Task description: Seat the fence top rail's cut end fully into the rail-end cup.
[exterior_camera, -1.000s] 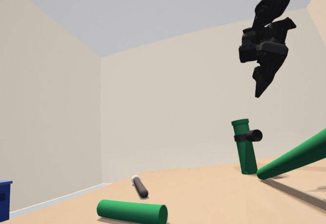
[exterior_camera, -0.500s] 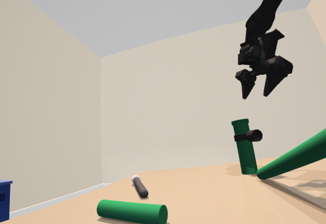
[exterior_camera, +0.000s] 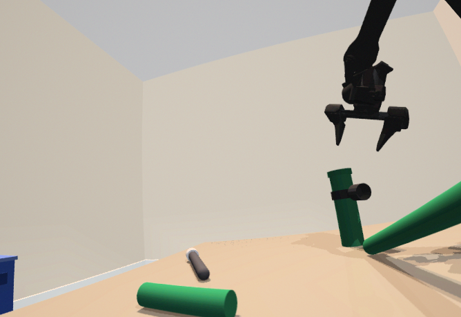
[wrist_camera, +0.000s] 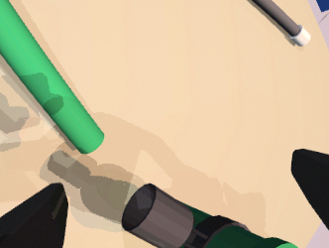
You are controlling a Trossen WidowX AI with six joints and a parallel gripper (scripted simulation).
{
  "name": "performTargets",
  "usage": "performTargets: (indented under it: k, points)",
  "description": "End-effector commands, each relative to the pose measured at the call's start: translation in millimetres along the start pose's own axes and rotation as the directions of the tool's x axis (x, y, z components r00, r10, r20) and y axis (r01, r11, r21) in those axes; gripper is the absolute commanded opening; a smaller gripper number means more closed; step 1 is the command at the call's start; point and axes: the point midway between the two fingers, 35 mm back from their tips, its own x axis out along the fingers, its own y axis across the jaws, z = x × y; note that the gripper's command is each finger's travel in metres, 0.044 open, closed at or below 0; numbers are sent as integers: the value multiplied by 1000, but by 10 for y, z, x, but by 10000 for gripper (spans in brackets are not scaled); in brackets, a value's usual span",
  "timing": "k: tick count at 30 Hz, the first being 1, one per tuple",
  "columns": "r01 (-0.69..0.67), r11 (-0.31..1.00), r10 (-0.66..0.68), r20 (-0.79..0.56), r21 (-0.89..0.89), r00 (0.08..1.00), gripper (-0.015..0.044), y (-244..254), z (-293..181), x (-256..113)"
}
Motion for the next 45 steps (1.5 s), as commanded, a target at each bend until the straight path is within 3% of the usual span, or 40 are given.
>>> performTargets:
  k: [1, 20, 27, 45]
  points:
    - [33, 795, 10, 68, -605, 998, 440, -31, -653, 28]
    - [36, 779, 10, 70, -626, 997, 440, -30, -669, 31]
    - [27, 757, 25, 71, -653, 997, 440, 143, -786, 425]
    - [25, 756, 25, 68, -654, 997, 440, 143, -788, 639]
